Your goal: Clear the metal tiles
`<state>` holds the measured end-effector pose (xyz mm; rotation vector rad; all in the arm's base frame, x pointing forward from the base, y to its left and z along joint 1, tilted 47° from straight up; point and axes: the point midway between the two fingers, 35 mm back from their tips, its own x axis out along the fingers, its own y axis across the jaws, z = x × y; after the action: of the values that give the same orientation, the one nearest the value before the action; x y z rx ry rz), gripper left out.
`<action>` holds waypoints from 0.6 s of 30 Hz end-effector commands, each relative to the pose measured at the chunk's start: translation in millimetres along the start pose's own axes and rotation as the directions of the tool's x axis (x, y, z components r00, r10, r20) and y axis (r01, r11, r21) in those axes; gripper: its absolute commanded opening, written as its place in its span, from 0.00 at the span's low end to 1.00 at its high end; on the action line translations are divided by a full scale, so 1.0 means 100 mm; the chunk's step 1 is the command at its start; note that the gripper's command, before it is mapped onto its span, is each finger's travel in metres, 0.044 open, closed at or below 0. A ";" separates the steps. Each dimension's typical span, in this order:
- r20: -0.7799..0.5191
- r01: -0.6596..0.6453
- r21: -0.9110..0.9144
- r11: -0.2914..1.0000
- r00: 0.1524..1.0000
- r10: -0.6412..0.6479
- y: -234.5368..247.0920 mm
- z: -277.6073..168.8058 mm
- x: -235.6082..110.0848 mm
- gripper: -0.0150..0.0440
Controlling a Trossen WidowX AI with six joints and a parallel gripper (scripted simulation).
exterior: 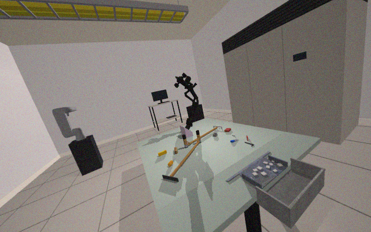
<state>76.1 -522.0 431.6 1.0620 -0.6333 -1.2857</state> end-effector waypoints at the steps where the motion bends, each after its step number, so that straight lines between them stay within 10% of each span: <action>1: -0.027 0.015 -0.025 1.000 0.999 -0.016 -0.05 -0.08 0.04 0.25; 18: -0.113 0.066 -0.112 0.992 0.990 -0.079 -0.24 -0.36 0.17 0.25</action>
<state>96.1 -526.9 398.9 1.0700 -0.4713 -1.2982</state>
